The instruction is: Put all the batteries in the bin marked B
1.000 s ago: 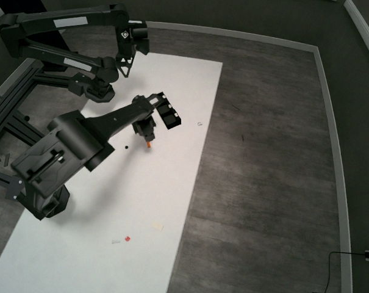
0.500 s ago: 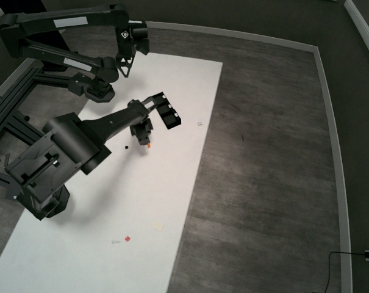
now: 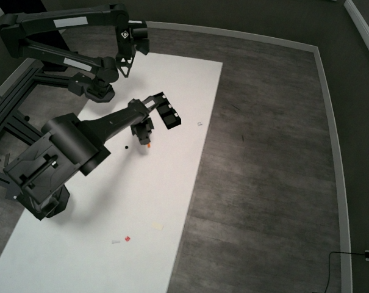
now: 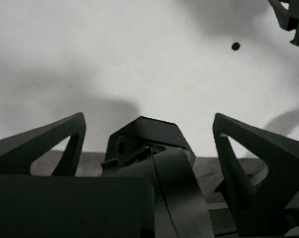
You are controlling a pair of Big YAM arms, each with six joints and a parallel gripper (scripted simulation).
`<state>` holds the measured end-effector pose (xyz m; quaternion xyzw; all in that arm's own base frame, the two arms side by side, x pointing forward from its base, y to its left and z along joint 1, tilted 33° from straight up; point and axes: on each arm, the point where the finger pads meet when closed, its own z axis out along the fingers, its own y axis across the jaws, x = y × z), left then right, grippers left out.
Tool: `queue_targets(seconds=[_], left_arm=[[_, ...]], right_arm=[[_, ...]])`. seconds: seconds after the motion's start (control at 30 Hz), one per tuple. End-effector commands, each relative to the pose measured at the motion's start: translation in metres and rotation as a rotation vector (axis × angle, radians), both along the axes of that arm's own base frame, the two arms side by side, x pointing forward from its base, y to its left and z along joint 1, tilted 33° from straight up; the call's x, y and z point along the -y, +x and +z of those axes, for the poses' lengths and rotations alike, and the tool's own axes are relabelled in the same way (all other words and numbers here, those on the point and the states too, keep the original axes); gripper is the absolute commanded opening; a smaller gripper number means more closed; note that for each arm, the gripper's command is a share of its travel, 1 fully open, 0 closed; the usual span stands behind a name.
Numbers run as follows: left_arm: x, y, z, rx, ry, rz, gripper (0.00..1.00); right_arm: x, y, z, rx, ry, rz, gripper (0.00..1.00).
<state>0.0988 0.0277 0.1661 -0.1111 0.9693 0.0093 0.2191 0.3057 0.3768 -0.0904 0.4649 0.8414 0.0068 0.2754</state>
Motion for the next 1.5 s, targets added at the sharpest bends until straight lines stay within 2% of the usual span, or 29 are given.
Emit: queue_targets(seconds=[0.0, 0.1, 0.43, 0.5, 1.47], left_arm=[[-0.001, 0.000, 0.024, 0.038, 0.022, 0.002, 1.00], [-0.001, 0.000, 0.024, 0.038, 0.022, 0.002, 1.00], [-0.001, 0.000, 0.024, 0.038, 0.022, 0.002, 1.00], [-0.001, 0.000, 0.024, 0.038, 0.022, 0.002, 1.00], [-0.001, 0.000, 0.024, 0.038, 0.022, 0.002, 1.00]], right_arm=[[-0.013, 0.011, 0.013, 0.041, 0.031, -0.079, 0.28], [-0.015, 0.010, 0.019, 0.047, 0.044, -0.076, 0.28], [-0.004, -0.009, 0.009, 0.033, 0.015, -0.056, 0.28], [-0.011, -0.005, 0.006, 0.036, 0.022, -0.056, 0.28], [-0.007, -0.012, 0.001, 0.033, 0.017, -0.056, 0.28]])
